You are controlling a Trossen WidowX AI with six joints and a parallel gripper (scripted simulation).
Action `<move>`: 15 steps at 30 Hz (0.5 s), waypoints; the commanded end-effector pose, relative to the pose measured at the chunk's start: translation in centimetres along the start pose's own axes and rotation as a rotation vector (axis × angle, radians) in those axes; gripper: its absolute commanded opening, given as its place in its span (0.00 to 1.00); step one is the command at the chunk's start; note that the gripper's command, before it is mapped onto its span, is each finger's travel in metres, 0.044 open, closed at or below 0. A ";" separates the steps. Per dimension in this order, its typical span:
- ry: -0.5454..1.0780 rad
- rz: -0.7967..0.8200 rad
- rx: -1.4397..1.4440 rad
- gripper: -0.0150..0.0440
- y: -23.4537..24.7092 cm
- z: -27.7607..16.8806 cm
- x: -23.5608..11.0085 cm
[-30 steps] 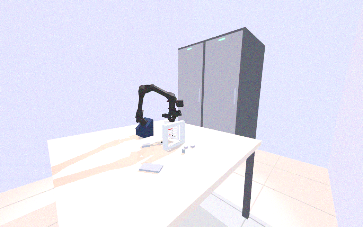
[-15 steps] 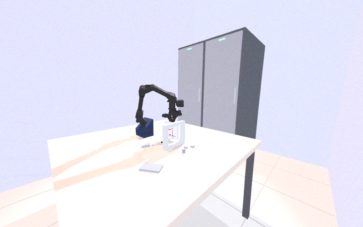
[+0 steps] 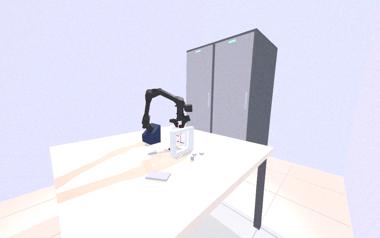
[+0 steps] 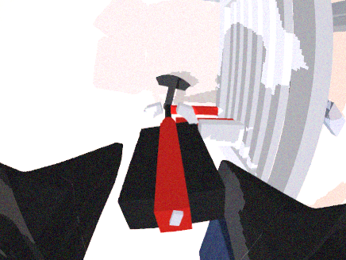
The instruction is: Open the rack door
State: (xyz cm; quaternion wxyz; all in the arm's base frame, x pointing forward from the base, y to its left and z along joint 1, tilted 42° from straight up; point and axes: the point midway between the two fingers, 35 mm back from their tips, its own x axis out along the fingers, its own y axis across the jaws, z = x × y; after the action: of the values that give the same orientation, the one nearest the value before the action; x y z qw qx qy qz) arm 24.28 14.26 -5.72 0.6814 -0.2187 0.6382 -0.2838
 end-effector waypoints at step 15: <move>0.000 0.008 0.006 0.74 0.2 0.2 -2.9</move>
State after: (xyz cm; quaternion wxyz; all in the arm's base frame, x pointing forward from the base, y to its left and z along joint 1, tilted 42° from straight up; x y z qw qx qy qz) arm 24.38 15.80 -4.15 0.6821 -0.2190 0.6375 -0.2834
